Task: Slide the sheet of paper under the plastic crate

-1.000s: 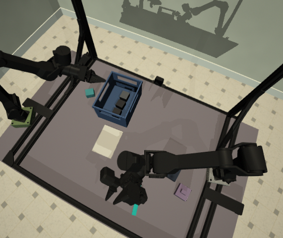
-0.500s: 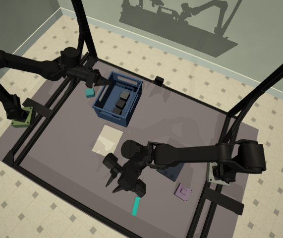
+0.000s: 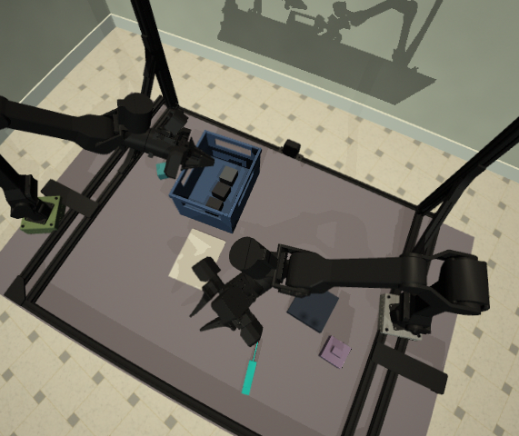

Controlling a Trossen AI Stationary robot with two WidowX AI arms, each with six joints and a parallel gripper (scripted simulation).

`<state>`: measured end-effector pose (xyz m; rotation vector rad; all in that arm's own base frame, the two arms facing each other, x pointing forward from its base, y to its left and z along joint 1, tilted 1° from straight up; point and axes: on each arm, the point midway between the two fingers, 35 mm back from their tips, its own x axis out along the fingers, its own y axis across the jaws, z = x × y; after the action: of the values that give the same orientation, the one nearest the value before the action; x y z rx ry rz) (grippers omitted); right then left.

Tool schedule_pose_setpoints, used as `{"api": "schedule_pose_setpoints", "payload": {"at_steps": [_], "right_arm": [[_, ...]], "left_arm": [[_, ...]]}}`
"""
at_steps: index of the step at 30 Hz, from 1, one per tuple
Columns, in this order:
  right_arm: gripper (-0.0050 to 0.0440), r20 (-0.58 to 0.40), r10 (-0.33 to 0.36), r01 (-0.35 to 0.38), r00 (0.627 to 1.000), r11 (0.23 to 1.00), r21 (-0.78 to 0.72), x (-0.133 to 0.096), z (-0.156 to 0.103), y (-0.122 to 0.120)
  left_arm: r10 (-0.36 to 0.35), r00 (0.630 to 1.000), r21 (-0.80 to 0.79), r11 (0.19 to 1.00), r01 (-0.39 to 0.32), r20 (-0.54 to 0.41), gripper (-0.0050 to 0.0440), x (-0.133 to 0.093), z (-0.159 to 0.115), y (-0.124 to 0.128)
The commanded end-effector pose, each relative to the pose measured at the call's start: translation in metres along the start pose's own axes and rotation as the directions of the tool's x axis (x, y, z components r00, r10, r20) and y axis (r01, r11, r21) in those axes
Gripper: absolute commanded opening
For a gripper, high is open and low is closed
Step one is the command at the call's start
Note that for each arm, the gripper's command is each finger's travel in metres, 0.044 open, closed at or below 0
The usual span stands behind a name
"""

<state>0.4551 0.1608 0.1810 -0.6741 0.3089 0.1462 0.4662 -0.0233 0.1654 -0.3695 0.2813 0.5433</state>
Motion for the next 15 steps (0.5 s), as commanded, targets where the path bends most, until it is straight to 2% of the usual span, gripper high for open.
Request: {"api": "schedule_pose_setpoints", "payload": {"at_steps": [1, 15], "right_arm": [[0.006, -0.023, 0.006, -0.006, 1.0, 0.999, 0.034, 0.009, -0.005, -0.006], [0.006, -0.147, 0.047, -0.016, 0.988, 0.978, 0.207, 0.036, -0.037, -0.035]], "left_arm": [[-0.022, 1.0, 0.056, 0.998, 0.023, -0.012, 0.015, -0.004, -0.006, -0.002], [-0.117, 0.992, 0.319, 0.94, 0.123, -0.038, 0.015, -0.016, -0.023, -0.017]]}}
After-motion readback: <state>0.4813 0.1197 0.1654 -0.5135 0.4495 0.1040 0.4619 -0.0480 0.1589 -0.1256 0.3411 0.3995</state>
